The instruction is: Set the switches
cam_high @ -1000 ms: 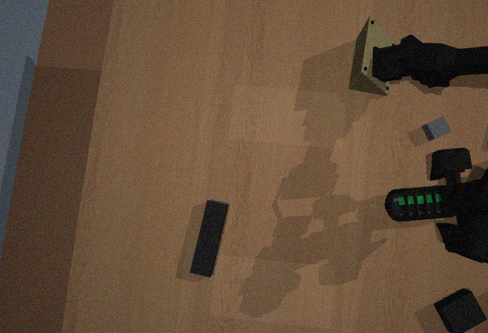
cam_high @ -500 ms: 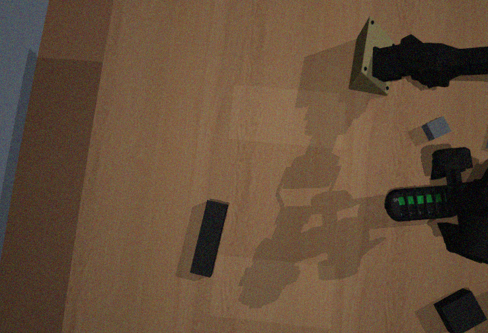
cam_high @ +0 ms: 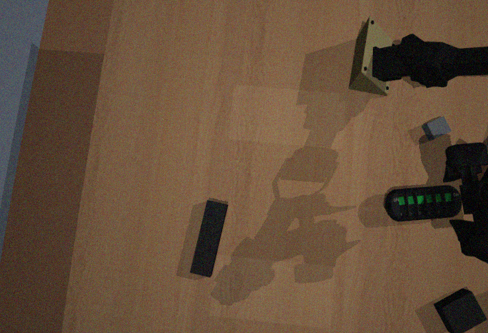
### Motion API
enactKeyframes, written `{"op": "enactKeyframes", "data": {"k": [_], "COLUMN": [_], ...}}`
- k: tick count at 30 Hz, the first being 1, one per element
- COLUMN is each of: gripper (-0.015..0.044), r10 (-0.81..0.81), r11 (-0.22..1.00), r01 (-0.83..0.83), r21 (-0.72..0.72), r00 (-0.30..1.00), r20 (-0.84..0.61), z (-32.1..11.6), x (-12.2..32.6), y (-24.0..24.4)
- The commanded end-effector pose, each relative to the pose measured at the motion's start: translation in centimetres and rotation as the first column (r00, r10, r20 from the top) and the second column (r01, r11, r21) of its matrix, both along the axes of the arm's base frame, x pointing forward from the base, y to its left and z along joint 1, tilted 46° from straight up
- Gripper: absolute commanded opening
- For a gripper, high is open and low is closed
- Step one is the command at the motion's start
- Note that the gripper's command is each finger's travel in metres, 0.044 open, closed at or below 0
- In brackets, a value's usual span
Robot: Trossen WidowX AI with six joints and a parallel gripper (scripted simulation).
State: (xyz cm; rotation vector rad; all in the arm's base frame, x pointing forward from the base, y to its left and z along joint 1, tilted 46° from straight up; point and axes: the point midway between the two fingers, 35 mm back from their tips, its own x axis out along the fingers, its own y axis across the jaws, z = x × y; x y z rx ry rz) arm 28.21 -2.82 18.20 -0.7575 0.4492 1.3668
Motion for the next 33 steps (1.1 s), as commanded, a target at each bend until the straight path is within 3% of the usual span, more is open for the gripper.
{"op": "enactKeyframes", "data": {"k": [1,11,23,33], "gripper": [0.0256,0.0,0.0,0.0263], "r10": [0.003,0.003,0.003,0.0], "r11": [1.0,1.0,1.0,1.0], "r01": [-0.003,-0.003,-0.003,0.0], "r21": [-0.001,-0.001,-0.001,0.0], "r00": [1.0,1.0,1.0,1.0], "r20": [-0.002,-0.002,-0.002,-0.001], "z": [0.01,0.01,0.01,0.04], "x": [-0.03,-0.03,-0.03,0.01], "y": [-0.1,-0.1,-0.1,-0.09]}}
